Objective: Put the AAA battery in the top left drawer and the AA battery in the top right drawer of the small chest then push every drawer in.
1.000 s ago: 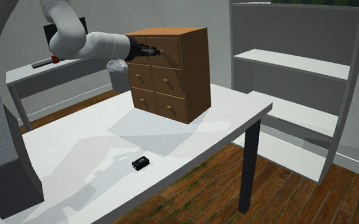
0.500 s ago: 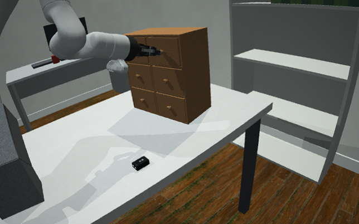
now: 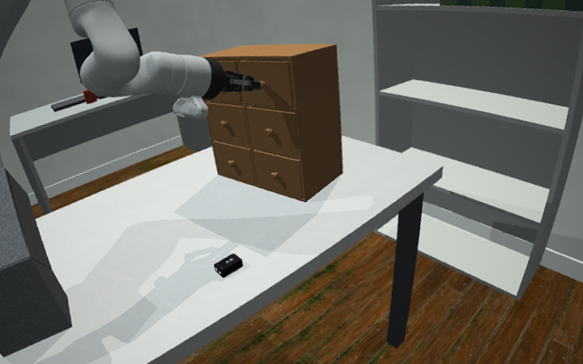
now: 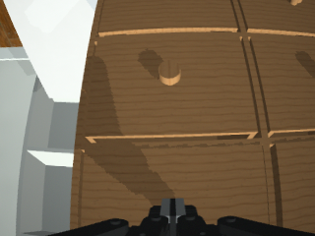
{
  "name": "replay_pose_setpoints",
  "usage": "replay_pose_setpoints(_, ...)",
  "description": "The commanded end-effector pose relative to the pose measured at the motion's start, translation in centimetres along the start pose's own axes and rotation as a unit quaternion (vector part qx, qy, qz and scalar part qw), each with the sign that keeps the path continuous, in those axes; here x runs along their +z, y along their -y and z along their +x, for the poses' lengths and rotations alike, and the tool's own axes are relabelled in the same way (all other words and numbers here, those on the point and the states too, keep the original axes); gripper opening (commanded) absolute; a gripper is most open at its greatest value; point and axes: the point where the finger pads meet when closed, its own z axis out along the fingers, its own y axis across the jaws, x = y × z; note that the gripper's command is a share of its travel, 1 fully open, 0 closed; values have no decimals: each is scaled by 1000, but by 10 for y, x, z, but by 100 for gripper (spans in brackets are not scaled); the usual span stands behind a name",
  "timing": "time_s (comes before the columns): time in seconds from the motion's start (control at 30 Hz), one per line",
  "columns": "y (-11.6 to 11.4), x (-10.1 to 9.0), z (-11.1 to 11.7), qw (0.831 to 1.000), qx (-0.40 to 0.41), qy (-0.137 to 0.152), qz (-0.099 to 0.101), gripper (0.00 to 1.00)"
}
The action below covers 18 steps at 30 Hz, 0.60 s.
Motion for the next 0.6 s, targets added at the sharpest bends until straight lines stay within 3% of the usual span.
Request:
replay_pose_setpoints(0.0, 0, 0, -1, 1000, -1, 1, 0, 0)
replay_pose_setpoints(0.33, 0, -2, 0, 1000, -1, 1, 0, 0)
replay_pose_setpoints(0.57, 0, -29, 10, 1000, -1, 1, 0, 0)
